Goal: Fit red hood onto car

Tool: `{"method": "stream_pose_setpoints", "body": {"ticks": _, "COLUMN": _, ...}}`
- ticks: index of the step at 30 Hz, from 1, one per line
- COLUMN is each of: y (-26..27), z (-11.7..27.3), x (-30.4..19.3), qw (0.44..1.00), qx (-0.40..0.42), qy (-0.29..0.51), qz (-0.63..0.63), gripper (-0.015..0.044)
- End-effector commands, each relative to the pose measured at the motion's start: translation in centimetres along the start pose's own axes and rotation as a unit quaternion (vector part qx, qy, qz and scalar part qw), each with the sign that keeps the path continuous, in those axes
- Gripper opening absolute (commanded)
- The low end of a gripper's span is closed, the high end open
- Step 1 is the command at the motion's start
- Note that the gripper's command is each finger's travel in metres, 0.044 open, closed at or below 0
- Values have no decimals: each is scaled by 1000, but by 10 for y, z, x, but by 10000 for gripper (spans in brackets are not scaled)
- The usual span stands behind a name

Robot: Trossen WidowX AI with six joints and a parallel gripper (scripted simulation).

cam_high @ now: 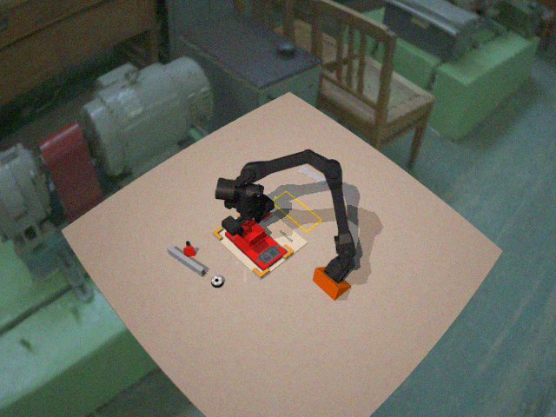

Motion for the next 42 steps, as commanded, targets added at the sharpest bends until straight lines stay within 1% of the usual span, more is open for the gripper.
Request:
{"method": "stream_pose_setpoints", "body": {"ticks": 1, "y": -1, "z": 1, "x": 1, "qw": 1000, "qx": -1, "qy": -3, "qz": 1, "gripper": 0}}
{"method": "stream_pose_setpoints", "body": {"ticks": 42, "y": -1, "z": -10, "x": 2, "qw": 1000, "qx": -1, "qy": -3, "qz": 0, "gripper": 0}}
Point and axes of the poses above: the point midway between the two fingers, 35 mm back from their tips, its own z axis back along the fingers, its own y axis across the jaws, x = y × z, the point moved 1 cm from there along z, back along the fingers, and after that the axes turned 10 degrees about z, right-handed, at the moved point
